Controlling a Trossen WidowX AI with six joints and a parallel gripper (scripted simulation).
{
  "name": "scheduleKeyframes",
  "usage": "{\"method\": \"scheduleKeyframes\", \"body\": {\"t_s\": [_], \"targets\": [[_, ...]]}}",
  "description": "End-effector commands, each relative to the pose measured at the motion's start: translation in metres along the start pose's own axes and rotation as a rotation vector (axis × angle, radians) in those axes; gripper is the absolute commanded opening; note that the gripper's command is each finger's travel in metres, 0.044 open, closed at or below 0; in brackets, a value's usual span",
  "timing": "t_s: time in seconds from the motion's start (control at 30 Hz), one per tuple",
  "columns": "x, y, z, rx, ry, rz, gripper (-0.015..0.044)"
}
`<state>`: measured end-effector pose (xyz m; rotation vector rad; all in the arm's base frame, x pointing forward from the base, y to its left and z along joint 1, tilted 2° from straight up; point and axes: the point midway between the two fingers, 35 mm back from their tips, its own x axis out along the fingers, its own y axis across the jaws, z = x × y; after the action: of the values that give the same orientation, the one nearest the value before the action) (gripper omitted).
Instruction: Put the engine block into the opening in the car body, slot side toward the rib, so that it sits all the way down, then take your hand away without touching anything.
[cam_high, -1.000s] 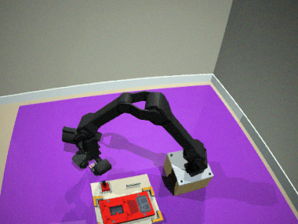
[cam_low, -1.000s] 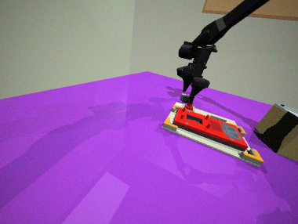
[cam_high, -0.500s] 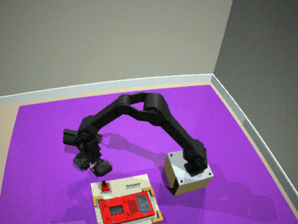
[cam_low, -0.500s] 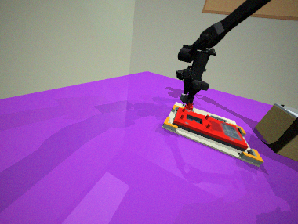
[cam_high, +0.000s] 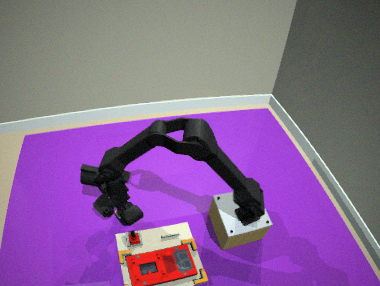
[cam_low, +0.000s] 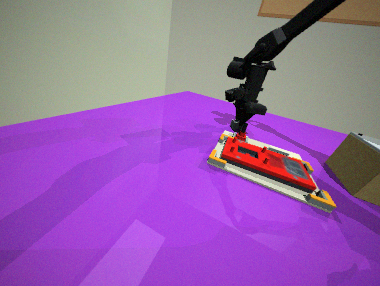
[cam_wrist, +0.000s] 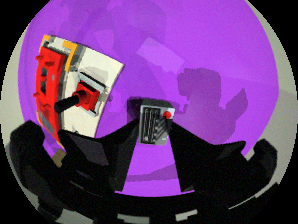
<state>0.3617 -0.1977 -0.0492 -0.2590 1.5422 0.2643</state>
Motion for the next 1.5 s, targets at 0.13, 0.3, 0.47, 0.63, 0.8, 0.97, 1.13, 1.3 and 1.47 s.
{"method": "scheduleKeyframes", "body": {"t_s": [0.13,0.3,0.47,0.63,0.8,0.97,1.13,1.3,1.47], "targets": [[-0.019,-0.003,0.003,-0.006,-0.004,-0.005,0.0],[-0.035,-0.004,0.004,-0.004,-0.004,-0.007,0.0],[-0.051,-0.005,0.004,-0.004,-0.004,-0.008,0.0],[-0.067,-0.005,0.004,-0.004,-0.004,-0.008,0.0],[-0.083,-0.004,0.004,-0.003,-0.004,-0.008,0.0],[-0.098,-0.003,0.003,0.0,-0.004,-0.008,0.0],[-0.113,-0.002,0.002,-0.002,-0.003,-0.008,0.0],[-0.123,-0.001,0.0,-0.005,-0.001,-0.007,0.0],[-0.121,0.006,0.005,0.01,-0.001,-0.007,0.0]]}}
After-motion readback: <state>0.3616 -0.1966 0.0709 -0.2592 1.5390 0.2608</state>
